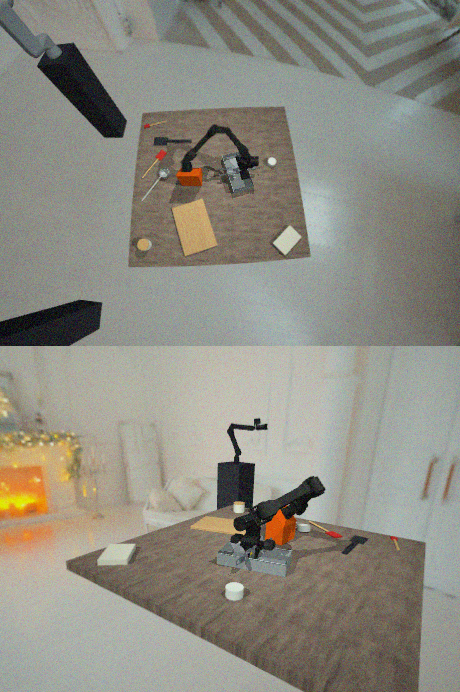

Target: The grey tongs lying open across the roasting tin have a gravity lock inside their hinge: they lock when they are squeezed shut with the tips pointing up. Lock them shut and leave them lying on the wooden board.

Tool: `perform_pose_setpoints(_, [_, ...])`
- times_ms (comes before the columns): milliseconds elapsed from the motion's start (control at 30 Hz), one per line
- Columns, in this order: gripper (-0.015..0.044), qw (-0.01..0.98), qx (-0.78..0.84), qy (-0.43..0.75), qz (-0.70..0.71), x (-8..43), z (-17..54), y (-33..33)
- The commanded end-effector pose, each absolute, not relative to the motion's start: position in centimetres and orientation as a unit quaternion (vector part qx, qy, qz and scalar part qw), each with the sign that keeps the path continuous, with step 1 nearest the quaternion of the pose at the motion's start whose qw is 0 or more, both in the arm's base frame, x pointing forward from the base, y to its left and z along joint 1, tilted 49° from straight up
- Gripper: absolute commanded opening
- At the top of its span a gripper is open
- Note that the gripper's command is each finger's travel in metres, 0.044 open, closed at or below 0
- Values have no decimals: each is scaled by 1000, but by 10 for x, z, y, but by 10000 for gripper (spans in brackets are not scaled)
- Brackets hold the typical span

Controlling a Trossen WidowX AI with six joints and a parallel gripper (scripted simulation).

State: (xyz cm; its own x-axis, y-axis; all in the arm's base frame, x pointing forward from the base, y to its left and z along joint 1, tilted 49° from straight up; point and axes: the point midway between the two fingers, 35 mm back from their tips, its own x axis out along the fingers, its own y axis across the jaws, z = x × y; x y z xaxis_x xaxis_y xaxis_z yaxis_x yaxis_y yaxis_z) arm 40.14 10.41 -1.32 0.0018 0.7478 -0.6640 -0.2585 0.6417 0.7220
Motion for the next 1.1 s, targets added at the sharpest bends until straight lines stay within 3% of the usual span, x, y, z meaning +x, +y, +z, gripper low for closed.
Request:
perform_pose_setpoints(0, [108, 678, 203, 601, 372, 401, -13, 104])
perform_pose_setpoints(467, [15, 678, 203, 601, 372, 401, -13, 104])
perform_pose_setpoints(667, [-143, 678, 203, 601, 372, 401, -13, 104])
perform_pose_setpoints(867, [-150, 678, 203, 601, 371, 403, -8, 98])
perform_pose_setpoints(1067, [-150, 677, 203, 604, 368, 408, 41, 38])
